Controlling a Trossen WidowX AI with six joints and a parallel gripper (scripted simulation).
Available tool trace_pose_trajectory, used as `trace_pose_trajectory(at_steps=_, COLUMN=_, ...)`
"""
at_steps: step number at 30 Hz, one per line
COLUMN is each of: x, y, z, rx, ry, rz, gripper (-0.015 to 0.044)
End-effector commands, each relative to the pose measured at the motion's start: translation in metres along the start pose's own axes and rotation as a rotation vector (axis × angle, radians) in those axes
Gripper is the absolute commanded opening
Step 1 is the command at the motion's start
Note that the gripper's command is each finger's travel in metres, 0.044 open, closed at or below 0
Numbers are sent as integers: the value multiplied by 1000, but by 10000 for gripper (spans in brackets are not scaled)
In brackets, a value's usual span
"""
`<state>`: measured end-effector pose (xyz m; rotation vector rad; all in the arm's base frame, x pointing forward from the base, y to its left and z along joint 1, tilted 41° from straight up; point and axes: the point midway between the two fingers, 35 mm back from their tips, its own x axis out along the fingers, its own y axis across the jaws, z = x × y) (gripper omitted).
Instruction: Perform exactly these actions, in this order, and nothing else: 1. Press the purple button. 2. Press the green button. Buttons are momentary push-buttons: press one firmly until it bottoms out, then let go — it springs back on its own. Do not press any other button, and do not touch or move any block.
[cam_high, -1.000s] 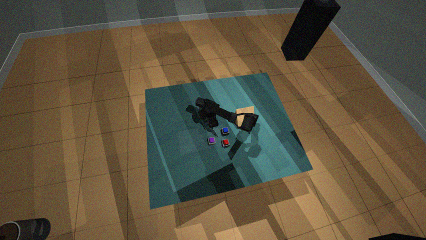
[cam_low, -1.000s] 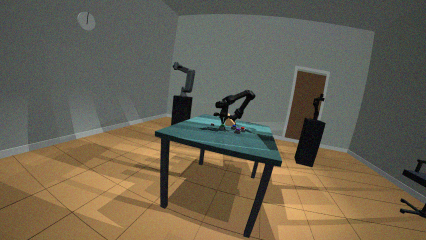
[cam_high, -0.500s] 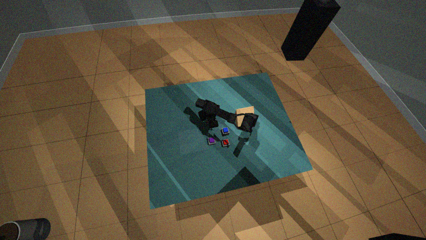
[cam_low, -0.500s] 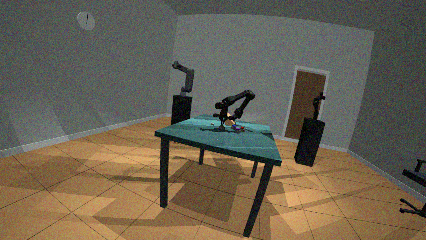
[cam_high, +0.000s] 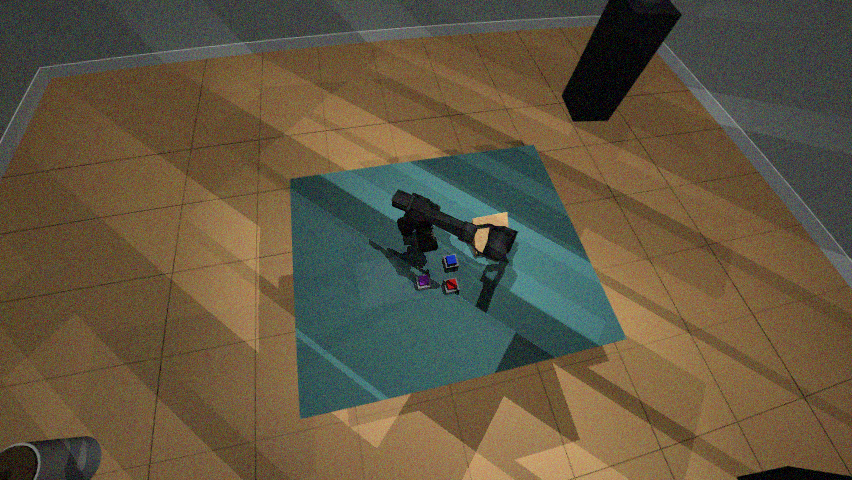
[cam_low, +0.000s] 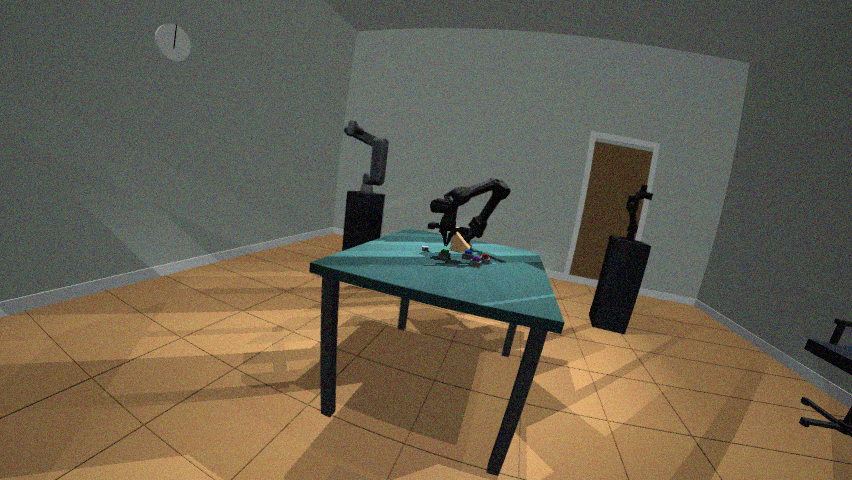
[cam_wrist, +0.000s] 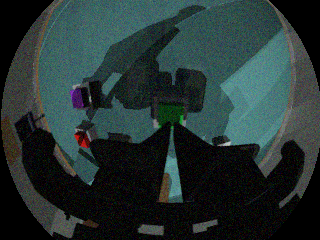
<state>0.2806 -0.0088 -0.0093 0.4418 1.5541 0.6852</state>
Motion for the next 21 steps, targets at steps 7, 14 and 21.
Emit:
trace_pose_trajectory(at_steps=7, x=-36, y=100, z=16, rx=-8, ry=-5, rz=-24, gripper=204)
trace_pose_trajectory(at_steps=14, x=-62, y=221, z=-17, rx=-9, ry=-3, rz=-6, gripper=387)
trace_pose_trajectory(at_steps=21, x=-68, y=248, z=-34, rx=-10, ry=0, rz=5, gripper=400)
